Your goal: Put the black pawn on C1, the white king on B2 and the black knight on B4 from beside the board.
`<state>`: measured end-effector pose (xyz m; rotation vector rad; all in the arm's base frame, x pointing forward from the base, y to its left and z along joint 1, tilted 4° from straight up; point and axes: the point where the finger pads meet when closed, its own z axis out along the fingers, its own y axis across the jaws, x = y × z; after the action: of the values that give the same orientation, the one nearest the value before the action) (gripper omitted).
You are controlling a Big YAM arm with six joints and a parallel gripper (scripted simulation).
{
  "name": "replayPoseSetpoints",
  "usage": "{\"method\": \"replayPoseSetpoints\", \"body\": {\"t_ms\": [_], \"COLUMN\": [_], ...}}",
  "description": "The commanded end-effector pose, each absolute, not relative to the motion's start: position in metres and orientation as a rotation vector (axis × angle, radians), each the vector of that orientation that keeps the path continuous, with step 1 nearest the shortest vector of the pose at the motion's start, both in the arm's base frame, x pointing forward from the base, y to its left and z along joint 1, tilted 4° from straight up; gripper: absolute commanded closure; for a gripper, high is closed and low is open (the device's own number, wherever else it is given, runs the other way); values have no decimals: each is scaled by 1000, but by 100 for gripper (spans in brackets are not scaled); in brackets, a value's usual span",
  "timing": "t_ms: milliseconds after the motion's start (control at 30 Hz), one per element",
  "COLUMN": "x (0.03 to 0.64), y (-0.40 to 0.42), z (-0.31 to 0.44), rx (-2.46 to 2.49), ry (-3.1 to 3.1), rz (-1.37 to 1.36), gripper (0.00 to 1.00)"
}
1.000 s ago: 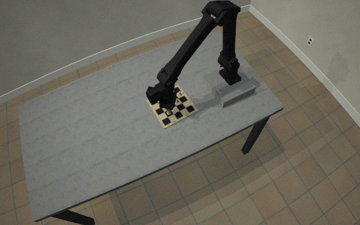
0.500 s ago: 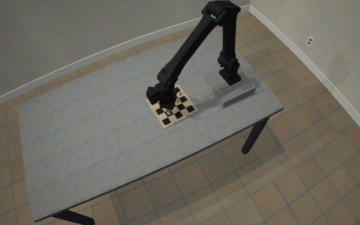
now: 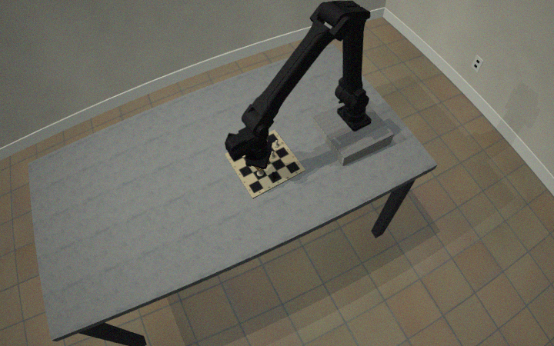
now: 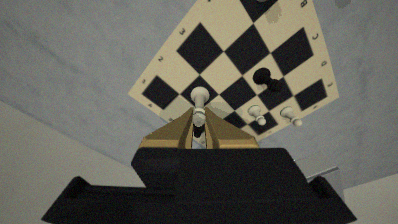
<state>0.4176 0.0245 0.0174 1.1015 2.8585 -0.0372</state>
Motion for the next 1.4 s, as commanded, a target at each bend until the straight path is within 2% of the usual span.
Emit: {"method": "replayPoseSetpoints", "body": {"t_ms": [0,1367], "x": [424,424], "y": [22,22], "z": [16,14], "rx": [1089,1090], "ry": [2855,2854], "rz": [-29,-28], "gripper": [100,100]}}
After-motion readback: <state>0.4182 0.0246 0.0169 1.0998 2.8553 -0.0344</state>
